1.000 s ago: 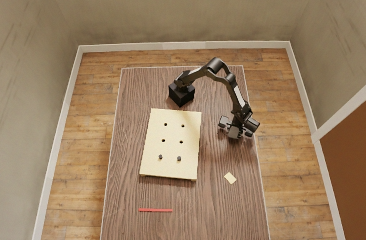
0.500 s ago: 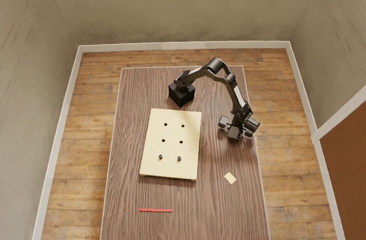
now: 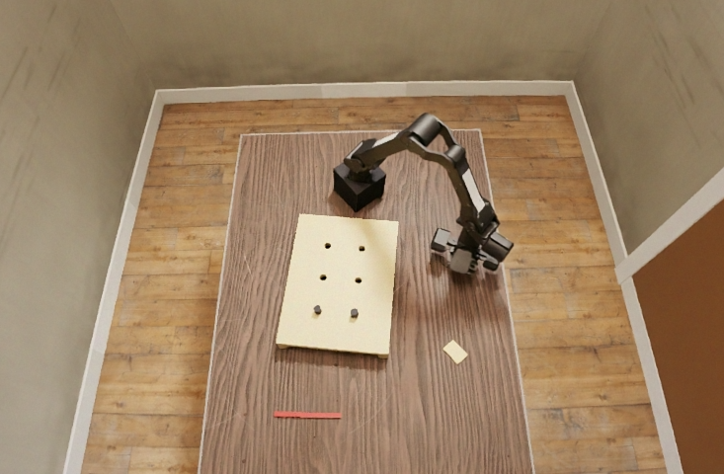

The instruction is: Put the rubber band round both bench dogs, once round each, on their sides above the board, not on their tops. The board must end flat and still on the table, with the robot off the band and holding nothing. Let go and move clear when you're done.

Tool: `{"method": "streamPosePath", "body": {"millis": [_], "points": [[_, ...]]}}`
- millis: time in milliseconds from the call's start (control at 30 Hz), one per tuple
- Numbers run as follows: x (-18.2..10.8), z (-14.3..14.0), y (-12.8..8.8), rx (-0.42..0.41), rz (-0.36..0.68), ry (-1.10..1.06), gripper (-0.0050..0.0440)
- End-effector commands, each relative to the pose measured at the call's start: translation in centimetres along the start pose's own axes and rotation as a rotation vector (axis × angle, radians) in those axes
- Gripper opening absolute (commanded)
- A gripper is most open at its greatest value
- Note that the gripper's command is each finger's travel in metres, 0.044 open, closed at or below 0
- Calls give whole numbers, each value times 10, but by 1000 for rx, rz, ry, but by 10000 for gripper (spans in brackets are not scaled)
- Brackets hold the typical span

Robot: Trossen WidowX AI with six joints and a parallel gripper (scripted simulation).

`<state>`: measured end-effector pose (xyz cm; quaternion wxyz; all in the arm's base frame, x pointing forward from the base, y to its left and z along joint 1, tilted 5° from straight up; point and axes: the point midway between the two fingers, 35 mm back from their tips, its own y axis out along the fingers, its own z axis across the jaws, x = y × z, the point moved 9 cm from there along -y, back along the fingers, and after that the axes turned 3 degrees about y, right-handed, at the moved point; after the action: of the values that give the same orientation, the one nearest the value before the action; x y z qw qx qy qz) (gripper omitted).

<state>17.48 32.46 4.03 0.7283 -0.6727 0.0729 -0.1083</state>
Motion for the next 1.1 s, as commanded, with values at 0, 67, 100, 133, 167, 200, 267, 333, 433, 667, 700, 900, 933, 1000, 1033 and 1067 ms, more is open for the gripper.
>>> {"method": "streamPosePath", "body": {"millis": [0, 67, 100, 133, 167, 200, 267, 333, 433, 667, 700, 900, 933, 1000, 1033, 1067], "points": [[1, 5, -6, 25, -4, -3, 13], [1, 6, -8, 29, -5, -3, 0], [1, 5, -7, 26, -4, -3, 0], [1, 5, -7, 24, -4, -3, 0], [1, 5, -7, 24, -4, -3, 0], [1, 5, -7, 24, -4, -3, 0], [2, 7, -11, 31, -6, -3, 0], [2, 9, -17, 33, -6, -2, 0], [2, 11, -27, 33, -6, -1, -1], [3, 13, -43, 34, -6, -1, -3], [3, 14, -47, 34, -6, -1, -4], [3, 15, -66, 34, -6, -1, -27], [3, 15, -70, 34, -6, -1, -35], [3, 16, -76, 34, -6, -1, -50], [3, 16, -76, 34, -6, -1, -50], [3, 16, -76, 34, -6, -1, -50]]}}
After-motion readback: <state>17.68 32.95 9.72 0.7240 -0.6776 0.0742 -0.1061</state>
